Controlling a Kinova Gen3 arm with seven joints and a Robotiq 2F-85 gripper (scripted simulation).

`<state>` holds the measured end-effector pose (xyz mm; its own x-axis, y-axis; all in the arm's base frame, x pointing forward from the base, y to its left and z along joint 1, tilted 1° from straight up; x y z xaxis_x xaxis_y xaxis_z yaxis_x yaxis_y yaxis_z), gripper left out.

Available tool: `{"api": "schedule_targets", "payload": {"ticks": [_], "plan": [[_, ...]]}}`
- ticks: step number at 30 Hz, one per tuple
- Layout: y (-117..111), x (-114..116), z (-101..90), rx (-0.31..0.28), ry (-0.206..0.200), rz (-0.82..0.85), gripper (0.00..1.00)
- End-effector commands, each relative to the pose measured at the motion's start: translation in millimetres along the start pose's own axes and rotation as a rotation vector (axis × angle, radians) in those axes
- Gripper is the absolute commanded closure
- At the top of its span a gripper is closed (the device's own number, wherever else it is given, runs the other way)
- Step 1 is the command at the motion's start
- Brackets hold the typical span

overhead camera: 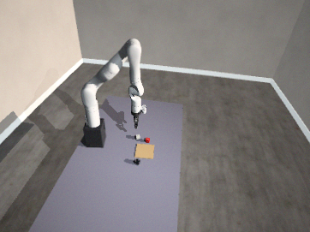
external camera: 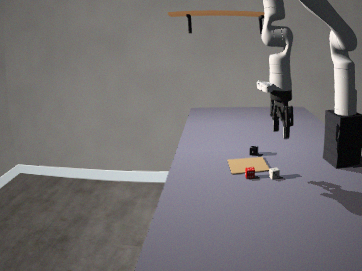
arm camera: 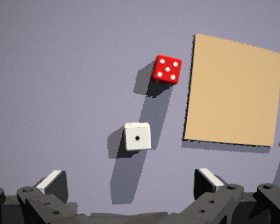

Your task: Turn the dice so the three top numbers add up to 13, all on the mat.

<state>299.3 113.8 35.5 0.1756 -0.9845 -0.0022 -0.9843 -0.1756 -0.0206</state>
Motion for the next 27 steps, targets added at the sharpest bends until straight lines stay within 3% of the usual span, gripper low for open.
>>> {"api": "schedule_targets", "payload": {"ticks": [1, 27], "plan": [[-0.8, 2.1, -0.2, 0.0, 0.0, 0.007, 0.0], [-11.1, 6.2, 0.2, 0.005, 0.002, -0.045, 0.0]]}}
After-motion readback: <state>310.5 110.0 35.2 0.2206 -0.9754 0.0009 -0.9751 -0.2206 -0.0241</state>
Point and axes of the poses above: the point where the finger pads meet when closed, its own z axis out along the fingers, its own x axis across the jaws, y = z × x, the point moved 7 cm from there along -z, back along the fingers, and after that the axes turned 4 degrees about z, right-handed, at the moved point
